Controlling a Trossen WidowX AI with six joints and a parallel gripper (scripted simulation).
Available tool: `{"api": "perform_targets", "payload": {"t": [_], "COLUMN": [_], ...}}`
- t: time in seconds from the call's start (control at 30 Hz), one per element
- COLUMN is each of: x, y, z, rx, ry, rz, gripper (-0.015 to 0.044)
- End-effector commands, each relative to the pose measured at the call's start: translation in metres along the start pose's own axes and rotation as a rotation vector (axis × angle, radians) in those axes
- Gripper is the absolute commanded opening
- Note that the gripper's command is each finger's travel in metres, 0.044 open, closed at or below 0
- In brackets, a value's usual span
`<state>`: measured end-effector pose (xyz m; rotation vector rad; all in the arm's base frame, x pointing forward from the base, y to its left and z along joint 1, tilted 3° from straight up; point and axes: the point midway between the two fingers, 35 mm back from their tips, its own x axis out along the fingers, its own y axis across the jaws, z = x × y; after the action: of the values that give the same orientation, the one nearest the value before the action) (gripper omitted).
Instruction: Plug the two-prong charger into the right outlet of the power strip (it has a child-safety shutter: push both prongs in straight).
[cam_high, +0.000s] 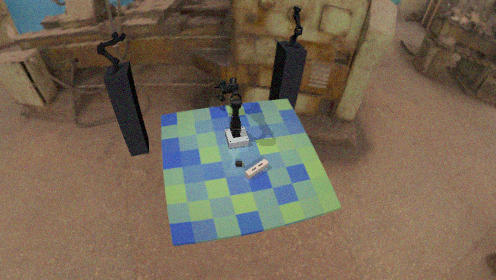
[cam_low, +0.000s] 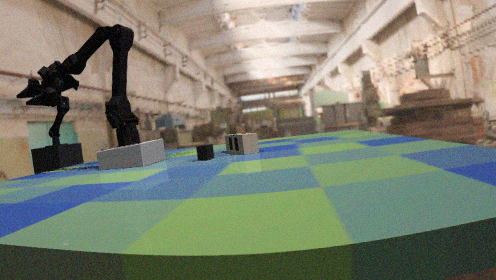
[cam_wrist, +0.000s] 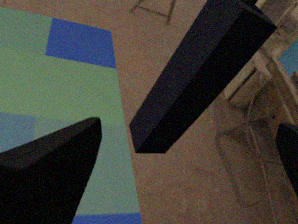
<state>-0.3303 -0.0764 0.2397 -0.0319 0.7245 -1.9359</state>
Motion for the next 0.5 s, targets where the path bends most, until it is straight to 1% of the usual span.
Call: {"api": "perform_targets", "payload": {"t": [0.0, 0.03, 0.47], "x": [0.0, -0.002, -0.041], "y": [0.0, -0.001, -0.018], "z": [0.0, -0.002, -0.04], "rx": [0.0, -0.001, 0.037], "ry": [0.002, 0.008, 0.162], "rz": [-0.002, -0.008, -0.141], "gripper": [0.0426, 0.044, 0.044]}}
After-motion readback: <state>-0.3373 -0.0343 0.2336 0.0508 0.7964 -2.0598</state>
